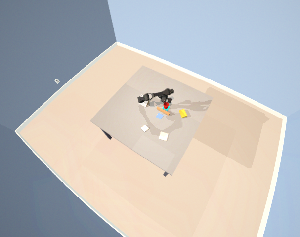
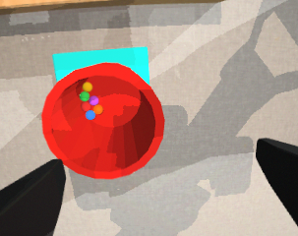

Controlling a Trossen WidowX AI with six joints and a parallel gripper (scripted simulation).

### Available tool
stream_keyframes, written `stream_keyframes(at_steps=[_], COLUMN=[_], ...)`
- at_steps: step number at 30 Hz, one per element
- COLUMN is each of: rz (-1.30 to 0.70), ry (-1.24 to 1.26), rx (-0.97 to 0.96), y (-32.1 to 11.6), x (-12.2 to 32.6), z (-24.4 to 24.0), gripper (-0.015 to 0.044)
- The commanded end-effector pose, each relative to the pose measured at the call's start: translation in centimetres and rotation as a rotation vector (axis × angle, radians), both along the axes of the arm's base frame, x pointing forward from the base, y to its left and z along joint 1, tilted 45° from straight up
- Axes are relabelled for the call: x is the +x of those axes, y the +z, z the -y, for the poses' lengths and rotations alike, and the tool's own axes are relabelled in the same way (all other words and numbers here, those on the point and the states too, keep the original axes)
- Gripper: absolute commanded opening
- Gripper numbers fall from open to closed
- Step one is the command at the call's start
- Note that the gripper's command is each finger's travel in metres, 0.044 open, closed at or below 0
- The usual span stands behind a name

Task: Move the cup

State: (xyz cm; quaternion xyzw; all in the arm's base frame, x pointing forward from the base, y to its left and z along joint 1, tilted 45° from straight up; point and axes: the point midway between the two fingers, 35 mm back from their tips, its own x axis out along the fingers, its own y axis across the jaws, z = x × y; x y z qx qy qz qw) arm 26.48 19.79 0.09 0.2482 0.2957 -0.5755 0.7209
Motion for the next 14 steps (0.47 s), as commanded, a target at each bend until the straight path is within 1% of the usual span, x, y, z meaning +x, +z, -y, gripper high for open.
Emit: stream_keyframes(at_steps=[1, 9, 14], rz=[0.004, 0.006, 0.007], ry=[-0.006, -0.009, -0.001], rx=[0.007, 0.011, 0.01], y=[1.0, 2.7, 2.5], x=[-0.1, -0.5, -0.5], z=[-1.1, -2.4, -2.1], gripper=[0.044, 0.044, 0.044])
